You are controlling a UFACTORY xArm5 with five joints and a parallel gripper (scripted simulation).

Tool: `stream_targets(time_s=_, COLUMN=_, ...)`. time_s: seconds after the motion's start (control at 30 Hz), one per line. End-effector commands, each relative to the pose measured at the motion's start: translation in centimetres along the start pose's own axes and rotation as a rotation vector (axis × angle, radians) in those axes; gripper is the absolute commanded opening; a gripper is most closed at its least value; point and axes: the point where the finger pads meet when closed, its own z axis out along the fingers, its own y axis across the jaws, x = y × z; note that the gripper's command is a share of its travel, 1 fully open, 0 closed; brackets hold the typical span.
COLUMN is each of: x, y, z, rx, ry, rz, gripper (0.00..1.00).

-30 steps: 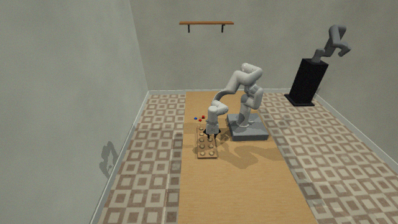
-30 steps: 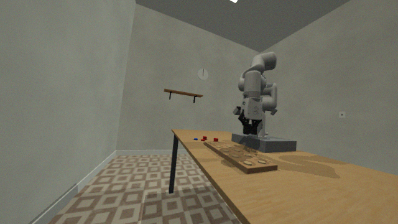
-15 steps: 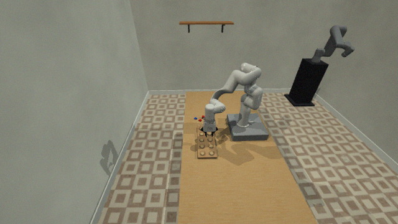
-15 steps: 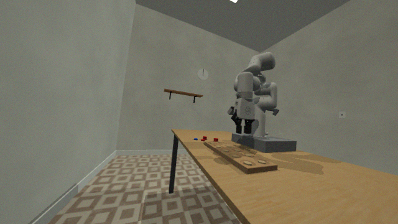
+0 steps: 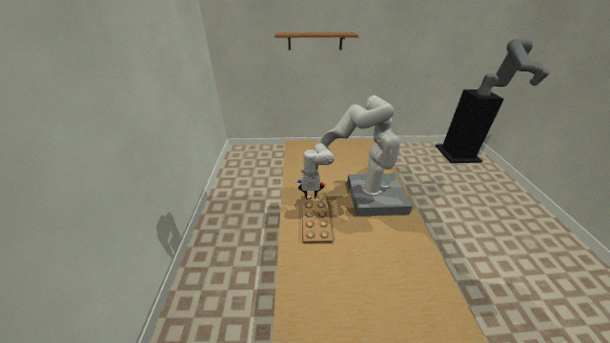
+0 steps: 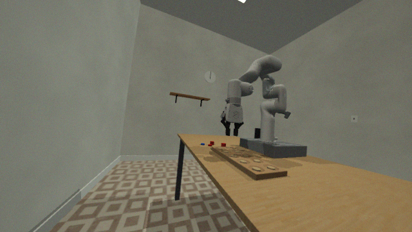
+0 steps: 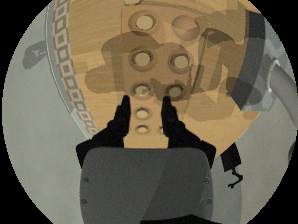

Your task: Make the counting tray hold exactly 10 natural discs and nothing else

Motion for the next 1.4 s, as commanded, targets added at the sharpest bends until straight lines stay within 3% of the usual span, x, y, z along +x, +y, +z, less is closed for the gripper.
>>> stream_targets(time_s=0.0, x=3.9, y=-1.6, z=0.0, rx=0.005, ry=-0.002, rz=-0.004, gripper=0.47)
stream_targets(time_s=0.13, x=5.3, y=-2.0, z=0.0, rx=0.006, ry=-0.002, rz=-0.004, gripper=0.47)
stream_targets(time_s=0.17, x=7.4, y=-2.4, z=0.1, rx=0.007, ry=-0.002, rz=-0.004, gripper=0.47)
stream_targets(time_s=0.6, x=16.2, y=-3.0, z=0.3, rx=0.012, ry=-0.002, rz=-0.004, gripper=0.47)
stream_targets(time_s=0.8, x=16.3, y=-3.1, z=1.0, rx=0.012, ry=-0.002, rz=-0.004, gripper=0.47)
stream_targets(time_s=0.93, x=16.4, y=-3.1, z=5.1, rx=0.011, ry=-0.002, rz=-0.004, gripper=0.47)
stream_targets(time_s=1.17, x=16.5, y=-3.2, z=9.7, rx=0.011, ry=-0.002, rz=-0.004, gripper=0.47)
stream_targets(time_s=1.37, x=16.5, y=-3.1, z=10.3, rx=0.011, ry=-0.002, rz=-0.004, gripper=0.47)
